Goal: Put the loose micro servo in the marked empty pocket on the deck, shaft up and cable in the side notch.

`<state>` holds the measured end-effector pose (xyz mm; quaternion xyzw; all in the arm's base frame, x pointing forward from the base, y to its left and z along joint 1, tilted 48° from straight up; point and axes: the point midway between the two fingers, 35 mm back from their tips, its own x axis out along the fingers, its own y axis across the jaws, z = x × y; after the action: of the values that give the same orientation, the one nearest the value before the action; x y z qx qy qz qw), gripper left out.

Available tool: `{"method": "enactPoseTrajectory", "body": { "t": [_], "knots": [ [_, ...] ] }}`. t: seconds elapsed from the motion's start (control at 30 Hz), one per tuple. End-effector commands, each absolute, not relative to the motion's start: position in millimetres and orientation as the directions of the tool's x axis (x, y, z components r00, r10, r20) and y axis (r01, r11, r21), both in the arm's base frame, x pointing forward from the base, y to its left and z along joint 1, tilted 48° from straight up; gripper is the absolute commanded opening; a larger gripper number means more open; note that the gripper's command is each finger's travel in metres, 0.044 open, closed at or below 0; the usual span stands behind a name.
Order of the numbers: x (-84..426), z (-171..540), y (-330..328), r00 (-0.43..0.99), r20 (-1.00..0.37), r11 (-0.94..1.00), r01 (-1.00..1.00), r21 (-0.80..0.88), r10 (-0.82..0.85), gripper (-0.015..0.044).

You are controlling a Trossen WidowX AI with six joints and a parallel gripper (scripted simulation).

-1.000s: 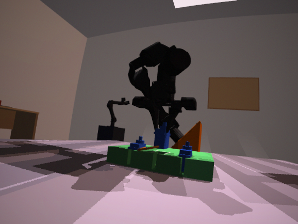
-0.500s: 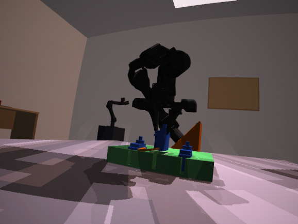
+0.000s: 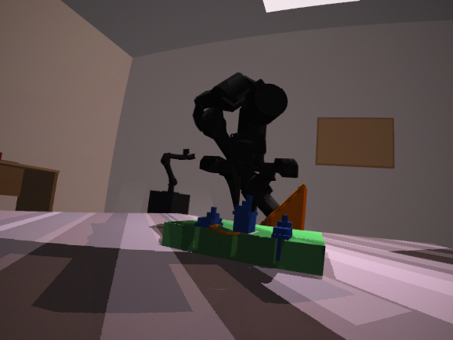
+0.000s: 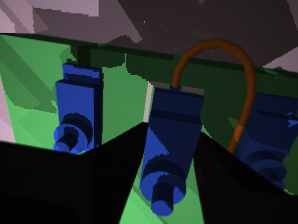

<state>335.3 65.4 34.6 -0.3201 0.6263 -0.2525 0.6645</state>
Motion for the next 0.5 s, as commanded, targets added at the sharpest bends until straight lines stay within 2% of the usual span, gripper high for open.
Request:
{"method": "enactPoseTrajectory", "body": {
  "t": [0.0,0.47],
  "knots": [
    [335,33,63,0.091,-0.669,0.665,-0.069,-0.743,-0.738,0.0],
    [336,23,52,0.091,-0.668,0.665,-0.069,-0.744,-0.738,0.0]
  ]
}}
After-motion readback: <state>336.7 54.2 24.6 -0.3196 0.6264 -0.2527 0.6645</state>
